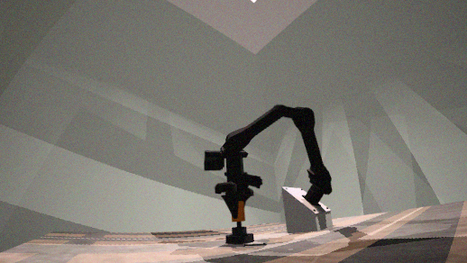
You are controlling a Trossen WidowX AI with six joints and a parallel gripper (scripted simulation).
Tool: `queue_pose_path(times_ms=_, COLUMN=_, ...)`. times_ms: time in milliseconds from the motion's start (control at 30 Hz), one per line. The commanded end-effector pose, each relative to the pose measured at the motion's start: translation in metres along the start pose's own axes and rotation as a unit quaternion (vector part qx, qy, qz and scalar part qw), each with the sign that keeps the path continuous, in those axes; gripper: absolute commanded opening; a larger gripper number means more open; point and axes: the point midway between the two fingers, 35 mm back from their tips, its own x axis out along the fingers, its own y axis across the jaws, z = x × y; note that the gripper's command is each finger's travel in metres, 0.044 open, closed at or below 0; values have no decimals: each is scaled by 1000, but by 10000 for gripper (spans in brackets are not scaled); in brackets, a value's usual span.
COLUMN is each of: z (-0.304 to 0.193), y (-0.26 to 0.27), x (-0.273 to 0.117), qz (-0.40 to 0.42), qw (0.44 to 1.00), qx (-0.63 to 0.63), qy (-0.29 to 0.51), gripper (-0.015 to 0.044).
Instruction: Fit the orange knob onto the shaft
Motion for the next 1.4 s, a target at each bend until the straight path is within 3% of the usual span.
queue_pose_path(times_ms=0, z=-1, y=2, x=-2, qz=-2, qw=1000, qx=-2, qy=2, gripper=0)
queue_pose_path(times_ms=567, z=0, y=1, x=-4, qz=-2, qw=1000, qx=-2, qy=2, gripper=0)
queue_pose_path(times_ms=833, z=-1, y=-1, x=-6, qz=-2, qw=994, qx=-106, qy=3, gripper=0)
queue_pose_path(times_ms=1367, z=-1, y=2, x=-1, qz=-2, qw=994, qx=-106, qy=3, gripper=0)
